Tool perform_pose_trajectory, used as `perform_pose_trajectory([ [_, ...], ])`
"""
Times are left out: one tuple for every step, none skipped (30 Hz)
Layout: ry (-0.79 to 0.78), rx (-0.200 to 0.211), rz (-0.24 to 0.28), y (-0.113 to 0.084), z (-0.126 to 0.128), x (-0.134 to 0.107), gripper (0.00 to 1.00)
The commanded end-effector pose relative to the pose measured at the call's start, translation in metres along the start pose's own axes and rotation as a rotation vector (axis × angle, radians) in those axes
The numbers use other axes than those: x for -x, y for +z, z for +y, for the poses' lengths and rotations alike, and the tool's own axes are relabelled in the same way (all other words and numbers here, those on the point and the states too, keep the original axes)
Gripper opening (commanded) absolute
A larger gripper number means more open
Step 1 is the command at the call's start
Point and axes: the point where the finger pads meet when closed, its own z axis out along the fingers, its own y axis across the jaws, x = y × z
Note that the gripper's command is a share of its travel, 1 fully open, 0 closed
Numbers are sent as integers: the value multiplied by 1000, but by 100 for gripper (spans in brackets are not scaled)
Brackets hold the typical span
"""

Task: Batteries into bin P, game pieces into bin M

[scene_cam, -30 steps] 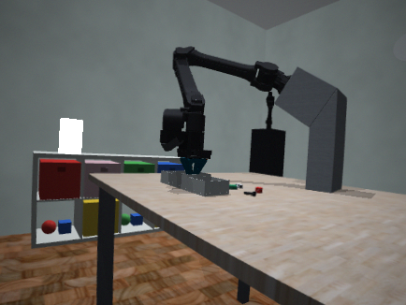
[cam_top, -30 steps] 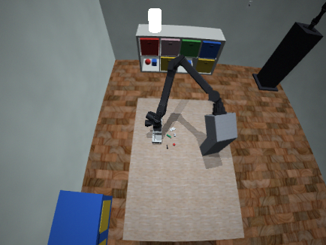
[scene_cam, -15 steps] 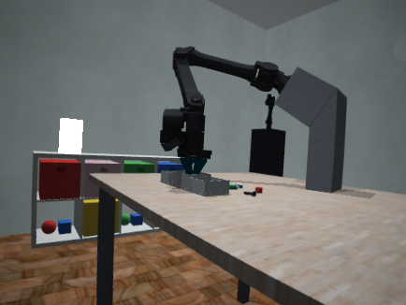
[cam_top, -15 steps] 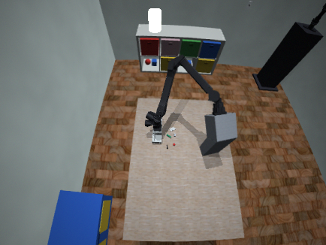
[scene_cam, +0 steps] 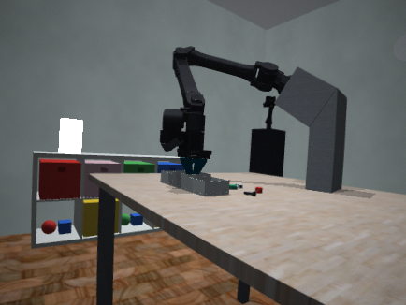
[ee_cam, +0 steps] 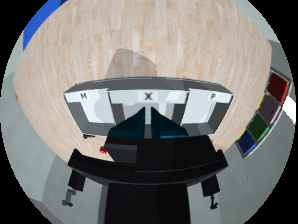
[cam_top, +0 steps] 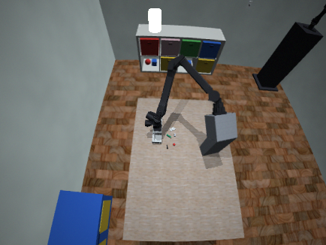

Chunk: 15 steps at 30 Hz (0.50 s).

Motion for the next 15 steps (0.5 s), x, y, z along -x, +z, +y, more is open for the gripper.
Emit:
perform_pose_trajectory([
  [7,-4,-25,-3,-1,12,8],
  [7,-4,-25,-3,-1,12,8],
  [7,-4,-24,-3,-1,11,8],
  [7,-4,-24,-3,-1,11,8],
  [7,-4,-24,-2,-1,11,8],
  [7,-4,-23,-2,-1,11,8],
  [7,-4,-23,-2,-1,11,8],
  [7,-4,-22,-2,-1,11,8],
  [7,-4,-22,-2,-1,11,8],
  [11,-4,-34,-11,-2,17,8],
  [11,-4,-34,-11,-2,17,8],
  [11,-4,-34,-11,-2,17,8],
  [13,-2,-43,-19,-2,22,8],
  [9,-2,-40,-20,-1,19,8],
  [6,-1,-37,-21,0,17,8],
])
